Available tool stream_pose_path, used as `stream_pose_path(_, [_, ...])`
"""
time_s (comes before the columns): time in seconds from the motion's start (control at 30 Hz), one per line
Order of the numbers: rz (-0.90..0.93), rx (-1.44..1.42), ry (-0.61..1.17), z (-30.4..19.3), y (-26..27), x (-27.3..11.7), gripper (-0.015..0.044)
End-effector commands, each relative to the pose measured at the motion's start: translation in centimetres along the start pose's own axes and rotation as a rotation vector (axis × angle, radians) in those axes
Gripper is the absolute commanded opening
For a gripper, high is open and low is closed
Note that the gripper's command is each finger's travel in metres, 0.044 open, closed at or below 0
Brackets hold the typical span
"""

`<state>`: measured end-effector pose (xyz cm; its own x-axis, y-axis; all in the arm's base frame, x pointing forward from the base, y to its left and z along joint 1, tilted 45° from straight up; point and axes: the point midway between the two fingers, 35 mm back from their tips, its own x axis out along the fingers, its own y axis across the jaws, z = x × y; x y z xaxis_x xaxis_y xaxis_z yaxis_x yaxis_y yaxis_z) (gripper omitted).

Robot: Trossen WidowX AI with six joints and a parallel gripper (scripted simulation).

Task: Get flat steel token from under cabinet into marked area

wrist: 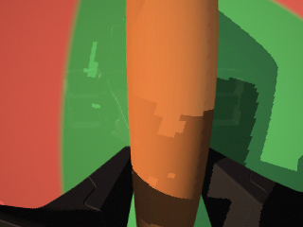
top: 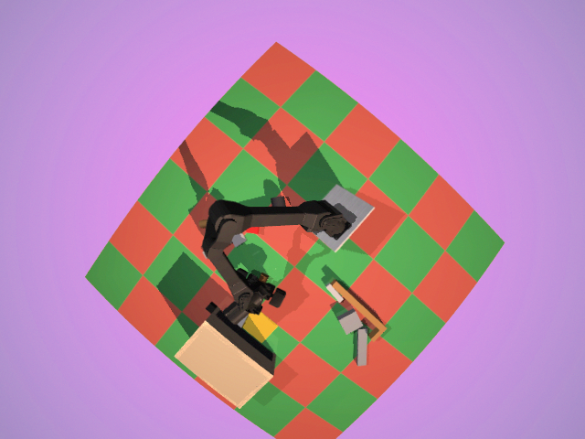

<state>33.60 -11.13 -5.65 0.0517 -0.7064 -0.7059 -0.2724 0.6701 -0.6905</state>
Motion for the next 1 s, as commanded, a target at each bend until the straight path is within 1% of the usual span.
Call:
stream_pose_path(0.0, [0.004,-0.008,0.005,-0.8,0.1,0.1,0.0000])
stream_pose_path(0.97, [0.004,-0.009,0.007,-3.9,-0.2,0.1,0.0000])
